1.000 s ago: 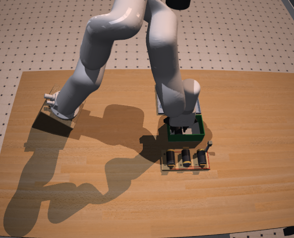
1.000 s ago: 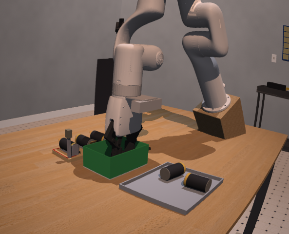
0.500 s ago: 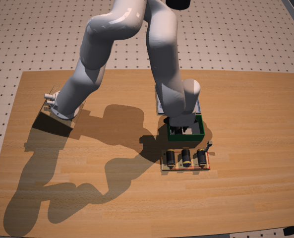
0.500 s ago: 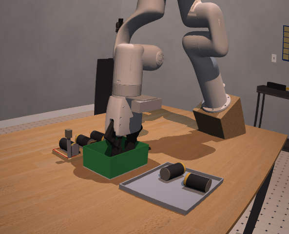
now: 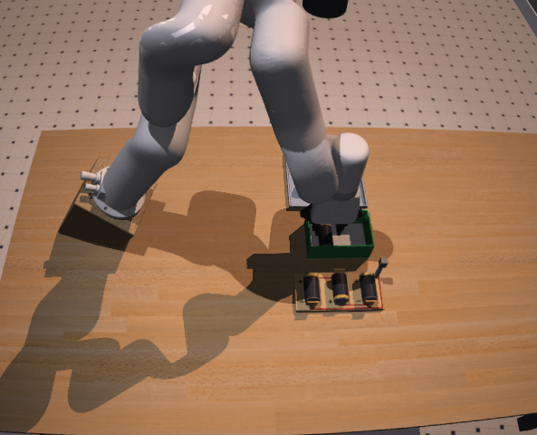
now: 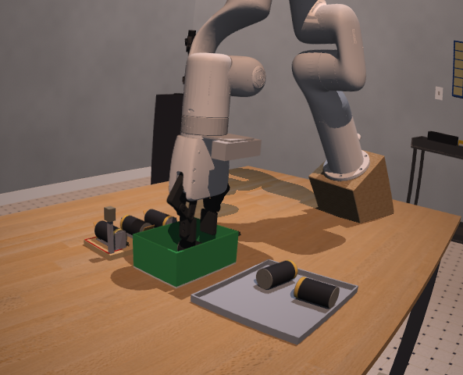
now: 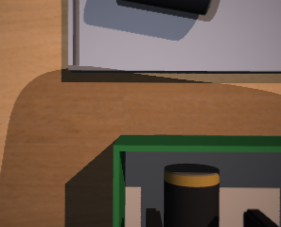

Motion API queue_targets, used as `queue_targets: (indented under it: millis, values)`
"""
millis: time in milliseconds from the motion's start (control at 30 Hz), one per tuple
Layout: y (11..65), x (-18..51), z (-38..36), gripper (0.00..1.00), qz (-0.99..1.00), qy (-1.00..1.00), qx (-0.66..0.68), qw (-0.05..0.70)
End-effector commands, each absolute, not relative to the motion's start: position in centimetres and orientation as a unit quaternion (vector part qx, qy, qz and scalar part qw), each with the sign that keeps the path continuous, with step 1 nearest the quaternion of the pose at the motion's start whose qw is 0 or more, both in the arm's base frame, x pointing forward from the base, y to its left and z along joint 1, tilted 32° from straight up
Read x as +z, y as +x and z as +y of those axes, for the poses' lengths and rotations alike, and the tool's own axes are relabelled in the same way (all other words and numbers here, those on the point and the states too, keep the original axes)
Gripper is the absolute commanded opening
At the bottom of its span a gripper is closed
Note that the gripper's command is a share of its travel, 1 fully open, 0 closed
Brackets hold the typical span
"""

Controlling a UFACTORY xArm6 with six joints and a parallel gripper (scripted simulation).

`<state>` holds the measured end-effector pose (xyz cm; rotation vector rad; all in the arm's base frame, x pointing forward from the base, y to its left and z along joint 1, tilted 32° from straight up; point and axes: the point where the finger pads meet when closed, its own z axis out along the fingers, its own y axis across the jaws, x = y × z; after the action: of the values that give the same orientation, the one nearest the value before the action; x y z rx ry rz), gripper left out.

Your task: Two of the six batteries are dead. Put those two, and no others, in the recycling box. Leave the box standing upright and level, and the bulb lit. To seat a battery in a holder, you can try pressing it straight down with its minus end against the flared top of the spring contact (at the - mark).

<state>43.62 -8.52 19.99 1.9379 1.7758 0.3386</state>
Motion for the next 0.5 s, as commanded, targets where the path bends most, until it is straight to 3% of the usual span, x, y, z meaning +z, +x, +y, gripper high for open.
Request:
queue_targets:
  millis: [0,467]
  values:
    - [42.4,22.3,-8.1,0.51,0.65,0.709,0.125,0.244]
    - [40.9,24.8,-7.5,0.51,0.65,0.709,0.125,0.244]
